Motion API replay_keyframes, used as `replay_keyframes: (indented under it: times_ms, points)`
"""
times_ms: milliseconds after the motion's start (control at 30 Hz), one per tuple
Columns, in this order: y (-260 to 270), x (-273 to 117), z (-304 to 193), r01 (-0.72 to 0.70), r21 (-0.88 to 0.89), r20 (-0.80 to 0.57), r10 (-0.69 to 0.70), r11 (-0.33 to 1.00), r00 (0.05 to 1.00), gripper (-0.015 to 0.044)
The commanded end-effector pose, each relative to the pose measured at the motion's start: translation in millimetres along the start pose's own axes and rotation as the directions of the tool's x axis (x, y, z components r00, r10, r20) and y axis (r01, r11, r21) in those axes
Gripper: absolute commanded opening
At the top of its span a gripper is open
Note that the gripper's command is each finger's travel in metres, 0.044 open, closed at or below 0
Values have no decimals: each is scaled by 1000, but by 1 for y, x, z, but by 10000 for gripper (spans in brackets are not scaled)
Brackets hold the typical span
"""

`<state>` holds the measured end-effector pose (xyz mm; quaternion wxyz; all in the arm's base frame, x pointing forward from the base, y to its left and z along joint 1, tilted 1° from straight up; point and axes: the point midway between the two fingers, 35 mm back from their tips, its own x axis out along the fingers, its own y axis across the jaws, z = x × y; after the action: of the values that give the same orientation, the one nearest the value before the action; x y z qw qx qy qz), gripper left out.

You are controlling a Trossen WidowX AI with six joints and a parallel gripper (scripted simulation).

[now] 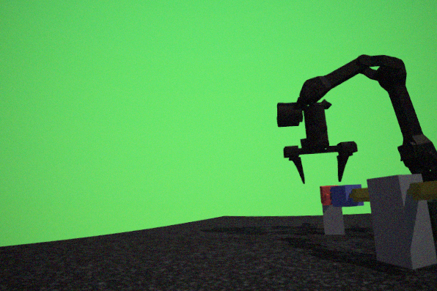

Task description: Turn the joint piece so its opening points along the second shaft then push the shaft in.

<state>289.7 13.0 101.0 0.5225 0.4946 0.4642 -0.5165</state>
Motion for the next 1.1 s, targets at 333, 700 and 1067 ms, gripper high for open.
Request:
replay_keyframes:
  times_ms: [333,700,1067]
  points:
    - [-3,41,-9,5,2,4,-5,1000,1000,440]
    - [-3,37,-57,5,2,0,-5,1000,1000,440]
    - [-4,41,-73,5,2,-1,-5,1000,1000,440]
